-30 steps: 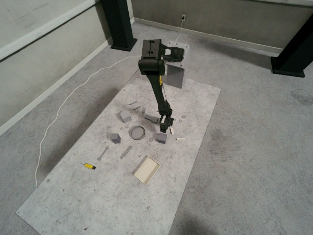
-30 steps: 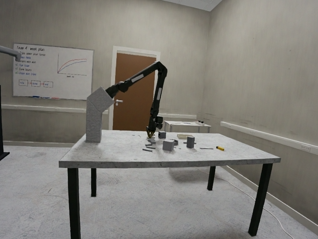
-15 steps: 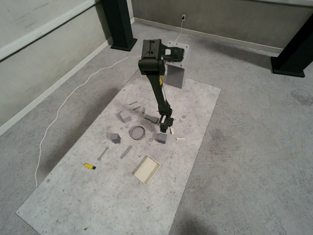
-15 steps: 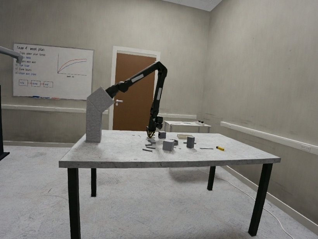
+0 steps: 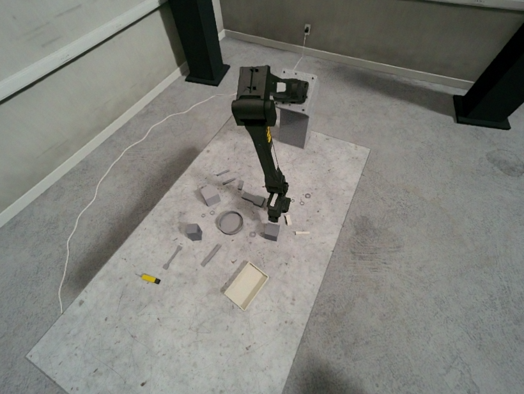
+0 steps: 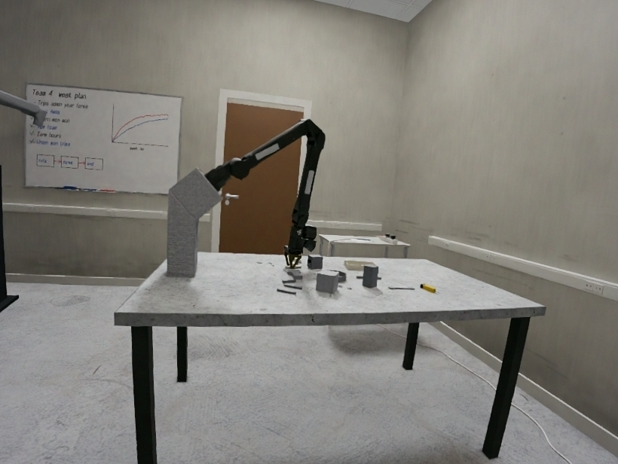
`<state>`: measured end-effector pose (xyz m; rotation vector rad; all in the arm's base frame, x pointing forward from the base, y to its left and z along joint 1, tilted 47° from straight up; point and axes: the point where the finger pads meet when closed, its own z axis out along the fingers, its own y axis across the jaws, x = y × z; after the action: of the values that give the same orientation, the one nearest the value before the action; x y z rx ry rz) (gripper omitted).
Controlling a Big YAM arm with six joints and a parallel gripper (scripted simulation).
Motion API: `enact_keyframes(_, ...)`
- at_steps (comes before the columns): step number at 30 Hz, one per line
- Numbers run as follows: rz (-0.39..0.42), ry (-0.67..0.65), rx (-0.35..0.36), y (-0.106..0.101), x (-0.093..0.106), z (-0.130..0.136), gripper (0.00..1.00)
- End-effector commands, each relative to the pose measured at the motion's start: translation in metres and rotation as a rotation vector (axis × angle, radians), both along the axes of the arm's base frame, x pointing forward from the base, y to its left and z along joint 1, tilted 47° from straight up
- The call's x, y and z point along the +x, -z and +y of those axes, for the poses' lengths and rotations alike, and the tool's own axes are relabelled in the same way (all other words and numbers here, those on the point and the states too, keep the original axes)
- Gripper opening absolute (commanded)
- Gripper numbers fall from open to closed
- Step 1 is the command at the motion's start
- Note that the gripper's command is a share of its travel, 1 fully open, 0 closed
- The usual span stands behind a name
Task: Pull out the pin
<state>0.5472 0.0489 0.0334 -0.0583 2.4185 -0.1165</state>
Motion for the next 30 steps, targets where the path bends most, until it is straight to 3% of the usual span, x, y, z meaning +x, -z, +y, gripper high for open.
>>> enact_keyframes(1, 0.006, -0.001, -0.007, -0.001, -0.004, -0.005, 0.44)
enact_keyframes(30, 0.003, -0.001, -0.006, -0.014, -0.016, -0.003, 0.44)
